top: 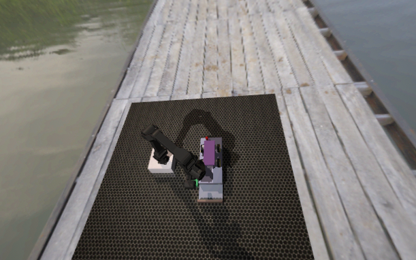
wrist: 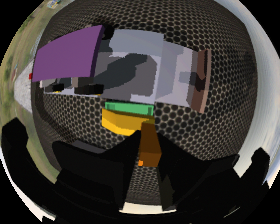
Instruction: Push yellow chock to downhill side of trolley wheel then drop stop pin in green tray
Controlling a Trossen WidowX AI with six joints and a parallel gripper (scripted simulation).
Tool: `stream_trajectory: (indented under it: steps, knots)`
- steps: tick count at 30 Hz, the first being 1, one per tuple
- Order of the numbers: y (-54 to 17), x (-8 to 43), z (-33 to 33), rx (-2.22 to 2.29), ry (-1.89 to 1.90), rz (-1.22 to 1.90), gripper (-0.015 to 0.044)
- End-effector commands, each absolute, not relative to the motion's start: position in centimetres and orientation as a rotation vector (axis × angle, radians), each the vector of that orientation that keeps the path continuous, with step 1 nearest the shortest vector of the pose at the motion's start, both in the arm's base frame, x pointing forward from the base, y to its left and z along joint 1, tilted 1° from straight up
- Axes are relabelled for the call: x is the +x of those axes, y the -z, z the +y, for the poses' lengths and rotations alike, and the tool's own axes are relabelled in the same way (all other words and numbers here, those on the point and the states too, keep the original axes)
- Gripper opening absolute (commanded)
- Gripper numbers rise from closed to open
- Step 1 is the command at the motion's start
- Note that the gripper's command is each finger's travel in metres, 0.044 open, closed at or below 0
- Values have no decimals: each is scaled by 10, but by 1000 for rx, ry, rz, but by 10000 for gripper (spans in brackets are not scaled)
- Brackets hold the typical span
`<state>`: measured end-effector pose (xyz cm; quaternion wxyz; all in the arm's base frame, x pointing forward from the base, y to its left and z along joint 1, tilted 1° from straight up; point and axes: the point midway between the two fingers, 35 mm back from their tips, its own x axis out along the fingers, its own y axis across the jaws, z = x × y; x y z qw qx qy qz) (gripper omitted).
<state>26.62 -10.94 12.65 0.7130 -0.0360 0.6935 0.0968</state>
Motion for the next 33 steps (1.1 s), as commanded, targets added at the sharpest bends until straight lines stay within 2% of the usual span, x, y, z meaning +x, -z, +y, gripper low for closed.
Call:
stream_trajectory:
  steps: [1,12,33]
  knots:
    - [-127,268,-109,-72,-234,1536,0]
    - [-122,297,-106,-71,-234,1533,0]
    - [-75,298,-102,-71,-235,1533,0]
